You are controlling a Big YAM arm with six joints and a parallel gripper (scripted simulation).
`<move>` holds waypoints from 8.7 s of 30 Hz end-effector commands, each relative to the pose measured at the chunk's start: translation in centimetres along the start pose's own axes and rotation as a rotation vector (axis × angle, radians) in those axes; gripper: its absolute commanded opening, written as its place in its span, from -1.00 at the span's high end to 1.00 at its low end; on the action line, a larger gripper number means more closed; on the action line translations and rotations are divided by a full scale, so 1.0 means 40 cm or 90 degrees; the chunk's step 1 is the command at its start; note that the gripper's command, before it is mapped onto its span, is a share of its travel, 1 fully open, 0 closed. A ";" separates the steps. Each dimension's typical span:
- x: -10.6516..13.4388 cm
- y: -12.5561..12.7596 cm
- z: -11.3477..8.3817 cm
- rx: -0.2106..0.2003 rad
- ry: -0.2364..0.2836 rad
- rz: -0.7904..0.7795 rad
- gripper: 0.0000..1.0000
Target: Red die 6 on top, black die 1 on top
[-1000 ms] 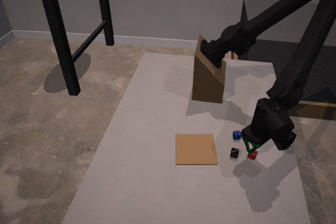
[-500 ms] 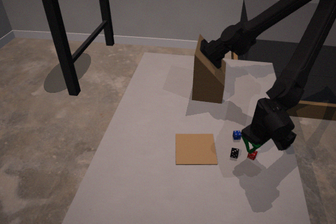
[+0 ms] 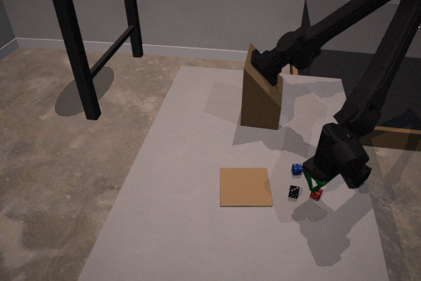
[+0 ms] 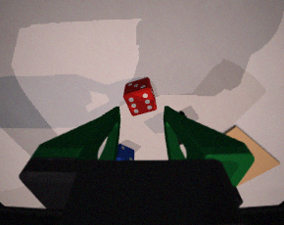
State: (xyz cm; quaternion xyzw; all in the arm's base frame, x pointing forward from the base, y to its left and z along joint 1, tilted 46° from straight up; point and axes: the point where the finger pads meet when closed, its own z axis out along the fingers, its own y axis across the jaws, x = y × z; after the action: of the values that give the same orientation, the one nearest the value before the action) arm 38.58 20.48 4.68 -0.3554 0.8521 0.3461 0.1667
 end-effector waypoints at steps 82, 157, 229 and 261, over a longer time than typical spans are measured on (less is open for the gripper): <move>-0.022 -0.033 -0.026 0.015 -0.019 0.001 0.21; -0.025 -0.014 0.053 0.012 -0.020 -0.001 0.21; -0.012 -0.002 -0.171 -0.003 0.002 -0.007 0.59; 0.146 -0.313 -0.216 0.022 -0.004 -0.297 0.59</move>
State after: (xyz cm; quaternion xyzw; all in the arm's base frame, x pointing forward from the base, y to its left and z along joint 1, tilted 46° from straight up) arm 40.93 7.04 0.92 -0.4958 0.7833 0.3058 0.2171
